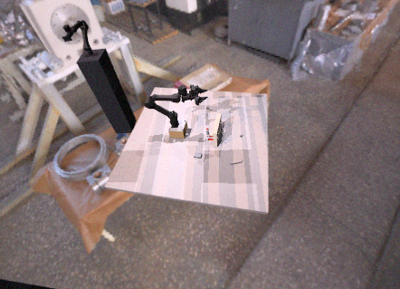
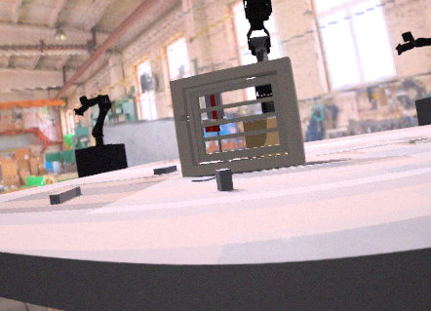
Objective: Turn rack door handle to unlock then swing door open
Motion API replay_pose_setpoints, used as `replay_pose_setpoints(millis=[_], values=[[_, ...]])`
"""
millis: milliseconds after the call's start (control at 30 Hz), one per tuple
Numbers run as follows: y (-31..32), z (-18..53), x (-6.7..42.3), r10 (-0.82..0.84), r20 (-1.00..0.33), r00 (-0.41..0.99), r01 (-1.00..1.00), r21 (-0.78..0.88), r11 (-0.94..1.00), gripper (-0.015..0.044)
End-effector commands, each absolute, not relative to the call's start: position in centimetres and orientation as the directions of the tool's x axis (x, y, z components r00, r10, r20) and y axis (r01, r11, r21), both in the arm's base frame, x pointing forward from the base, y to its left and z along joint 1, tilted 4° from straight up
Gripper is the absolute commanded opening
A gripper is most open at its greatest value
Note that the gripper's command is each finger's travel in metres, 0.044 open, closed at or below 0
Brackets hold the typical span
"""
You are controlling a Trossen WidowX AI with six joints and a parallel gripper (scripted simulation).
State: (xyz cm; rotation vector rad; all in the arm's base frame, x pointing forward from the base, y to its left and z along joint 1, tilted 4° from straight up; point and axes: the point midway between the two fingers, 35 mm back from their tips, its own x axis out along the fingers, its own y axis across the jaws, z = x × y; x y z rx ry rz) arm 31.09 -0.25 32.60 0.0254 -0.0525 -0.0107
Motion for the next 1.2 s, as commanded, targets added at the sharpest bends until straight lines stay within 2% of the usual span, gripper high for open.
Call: replay_pose_setpoints(millis=[0, 133, 633, 1167], values=[[-0.3, 32.5, 31.1, -0.012, 0.048, 0.999, 0.011, 0.025, 1.000, 0.0374], [-1.0, 31.3, 32.3, -0.035, -0.042, 0.998, 0.036, 0.013, 0.999, 0.0283], [-4.7, 25.4, 35.5, -0.124, -0.436, 0.891, 0.120, -0.037, 0.992, 0.0283], [-8.8, 19.0, 35.8, -0.157, -0.775, 0.612, 0.167, -0.067, 0.984, 0.0283]])
